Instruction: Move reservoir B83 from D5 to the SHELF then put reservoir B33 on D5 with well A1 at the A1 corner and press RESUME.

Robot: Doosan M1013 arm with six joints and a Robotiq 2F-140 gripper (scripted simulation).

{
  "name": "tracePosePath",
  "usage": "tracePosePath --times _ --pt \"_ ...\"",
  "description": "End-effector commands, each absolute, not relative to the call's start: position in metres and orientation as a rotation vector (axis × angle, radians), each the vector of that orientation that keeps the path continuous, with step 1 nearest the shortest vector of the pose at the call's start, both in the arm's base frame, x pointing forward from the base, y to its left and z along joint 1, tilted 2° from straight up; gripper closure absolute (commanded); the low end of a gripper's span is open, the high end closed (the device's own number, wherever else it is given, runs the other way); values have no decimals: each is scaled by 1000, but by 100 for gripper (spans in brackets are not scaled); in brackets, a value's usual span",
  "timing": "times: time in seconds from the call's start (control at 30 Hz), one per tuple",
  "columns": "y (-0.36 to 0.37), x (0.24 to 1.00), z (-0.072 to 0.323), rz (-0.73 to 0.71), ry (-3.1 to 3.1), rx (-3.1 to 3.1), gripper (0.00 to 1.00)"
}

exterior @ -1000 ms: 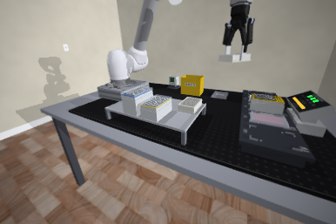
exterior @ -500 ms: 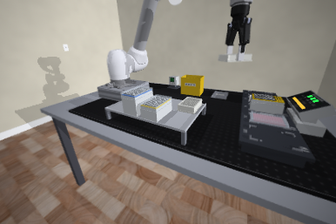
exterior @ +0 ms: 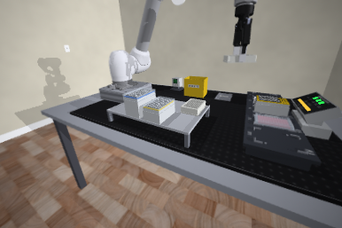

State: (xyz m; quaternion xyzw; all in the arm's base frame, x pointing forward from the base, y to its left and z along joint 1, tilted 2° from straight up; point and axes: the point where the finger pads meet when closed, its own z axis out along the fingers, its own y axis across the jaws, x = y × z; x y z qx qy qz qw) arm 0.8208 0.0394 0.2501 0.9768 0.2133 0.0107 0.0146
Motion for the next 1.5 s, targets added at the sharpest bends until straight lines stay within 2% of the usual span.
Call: tracePosePath --times 0.0,0.73,1.47 --pt "39 822 252 27 645 3040 100" --pt "39 822 252 37 65 3111 100" --pt "9 824 253 37 65 3111 100"
